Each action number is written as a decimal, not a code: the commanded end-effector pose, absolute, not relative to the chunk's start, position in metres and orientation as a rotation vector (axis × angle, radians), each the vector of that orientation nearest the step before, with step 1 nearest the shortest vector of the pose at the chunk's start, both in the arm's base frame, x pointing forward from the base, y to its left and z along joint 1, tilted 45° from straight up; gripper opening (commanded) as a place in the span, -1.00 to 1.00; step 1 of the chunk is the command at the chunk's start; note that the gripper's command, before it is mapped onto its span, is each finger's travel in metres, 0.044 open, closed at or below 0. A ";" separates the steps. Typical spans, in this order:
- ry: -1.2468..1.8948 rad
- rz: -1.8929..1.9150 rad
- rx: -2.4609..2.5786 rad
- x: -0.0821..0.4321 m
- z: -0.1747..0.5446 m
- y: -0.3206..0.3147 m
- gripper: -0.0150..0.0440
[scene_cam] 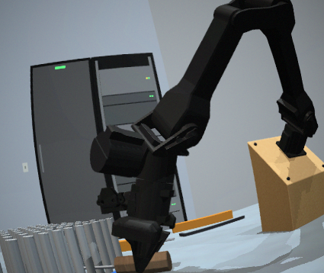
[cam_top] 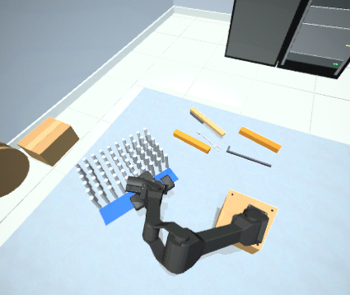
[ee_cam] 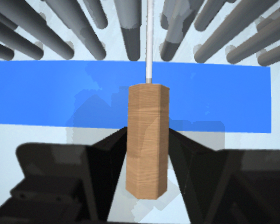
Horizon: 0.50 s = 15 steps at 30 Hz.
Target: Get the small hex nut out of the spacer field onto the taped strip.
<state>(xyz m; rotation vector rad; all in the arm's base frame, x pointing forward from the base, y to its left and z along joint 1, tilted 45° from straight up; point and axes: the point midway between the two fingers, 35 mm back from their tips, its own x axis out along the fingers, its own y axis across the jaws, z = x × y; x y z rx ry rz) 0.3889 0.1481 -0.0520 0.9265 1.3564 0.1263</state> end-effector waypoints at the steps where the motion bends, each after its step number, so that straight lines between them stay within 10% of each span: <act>1: 1.354 0.119 0.928 0.389 -0.056 0.150 -0.49; 15: 1.356 0.118 0.929 0.387 -0.059 0.152 -0.49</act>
